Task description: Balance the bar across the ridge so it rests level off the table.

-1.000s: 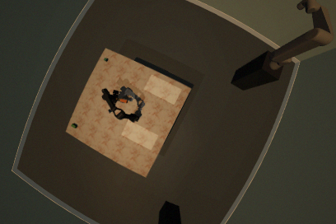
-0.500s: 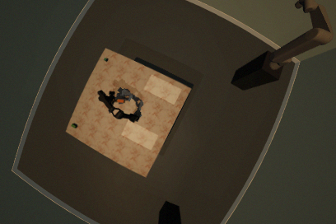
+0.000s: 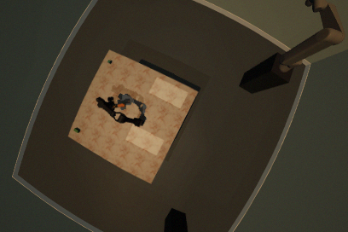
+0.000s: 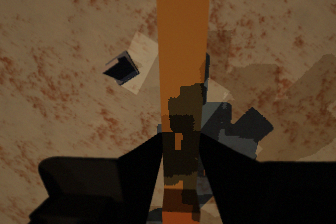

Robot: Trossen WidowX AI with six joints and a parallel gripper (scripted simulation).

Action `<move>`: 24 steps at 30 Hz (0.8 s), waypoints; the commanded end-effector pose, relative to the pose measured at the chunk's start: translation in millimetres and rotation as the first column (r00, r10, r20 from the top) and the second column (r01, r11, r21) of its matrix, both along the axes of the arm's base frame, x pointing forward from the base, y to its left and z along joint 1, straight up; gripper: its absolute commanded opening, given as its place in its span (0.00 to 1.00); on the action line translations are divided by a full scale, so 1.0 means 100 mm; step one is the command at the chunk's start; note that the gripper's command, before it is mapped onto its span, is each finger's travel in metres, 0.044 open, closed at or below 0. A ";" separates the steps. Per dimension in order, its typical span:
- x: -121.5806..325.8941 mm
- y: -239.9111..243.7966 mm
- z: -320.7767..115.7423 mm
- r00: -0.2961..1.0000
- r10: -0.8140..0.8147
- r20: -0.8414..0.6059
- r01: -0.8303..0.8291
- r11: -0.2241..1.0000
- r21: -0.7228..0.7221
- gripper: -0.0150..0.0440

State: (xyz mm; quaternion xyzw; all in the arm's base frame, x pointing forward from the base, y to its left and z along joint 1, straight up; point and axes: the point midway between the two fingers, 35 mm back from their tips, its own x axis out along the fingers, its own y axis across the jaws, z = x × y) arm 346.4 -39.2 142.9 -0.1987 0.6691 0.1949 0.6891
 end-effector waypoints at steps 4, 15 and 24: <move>0.11 0.23 0.04 0.995 0.100 0.007 -0.100 0.995 -0.008 0.25; 0.24 0.62 0.04 0.971 0.240 0.008 -0.240 0.971 -0.009 0.25; 0.29 0.97 0.04 0.937 0.349 0.008 -0.348 0.937 -0.010 0.25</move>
